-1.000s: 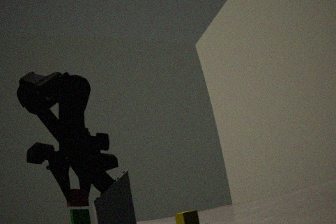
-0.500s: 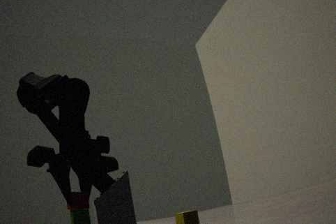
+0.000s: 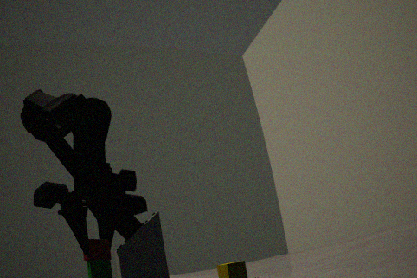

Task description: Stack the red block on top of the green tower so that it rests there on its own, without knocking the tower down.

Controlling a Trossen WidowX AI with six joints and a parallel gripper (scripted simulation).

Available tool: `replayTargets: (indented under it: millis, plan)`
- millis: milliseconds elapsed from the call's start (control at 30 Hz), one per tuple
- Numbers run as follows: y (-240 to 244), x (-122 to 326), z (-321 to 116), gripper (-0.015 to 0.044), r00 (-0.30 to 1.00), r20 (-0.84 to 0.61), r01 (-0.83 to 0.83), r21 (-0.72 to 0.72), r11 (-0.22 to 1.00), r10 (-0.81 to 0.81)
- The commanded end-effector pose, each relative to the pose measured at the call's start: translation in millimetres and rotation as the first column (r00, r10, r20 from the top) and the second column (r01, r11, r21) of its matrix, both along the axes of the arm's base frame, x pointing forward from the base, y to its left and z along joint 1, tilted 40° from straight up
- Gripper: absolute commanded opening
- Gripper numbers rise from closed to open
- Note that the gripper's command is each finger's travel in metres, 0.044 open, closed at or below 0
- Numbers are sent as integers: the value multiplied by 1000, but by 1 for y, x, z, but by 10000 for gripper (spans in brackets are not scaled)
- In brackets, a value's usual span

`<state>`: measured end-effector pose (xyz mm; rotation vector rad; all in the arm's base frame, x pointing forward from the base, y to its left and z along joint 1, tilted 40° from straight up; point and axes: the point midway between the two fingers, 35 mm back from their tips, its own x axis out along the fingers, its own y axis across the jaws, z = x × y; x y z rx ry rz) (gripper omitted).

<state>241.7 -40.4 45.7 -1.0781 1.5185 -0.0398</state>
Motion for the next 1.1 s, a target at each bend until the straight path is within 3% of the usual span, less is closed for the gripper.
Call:
replayTargets:
  millis: [0, 267, 833, 1067]
  plan:
    - [-1, -1, -1, 0, 1000, -6, -4, -5, 1000, 4]
    - [4, -2, 4, 0, 1000, -6, -4, -4, 1000, 4]
    - [0, -2, 0, 440, 1000, -11, -3, -3, 1000, 3]
    - [0, -2, 0, 440, 1000, -11, -3, -3, 1000, 3]
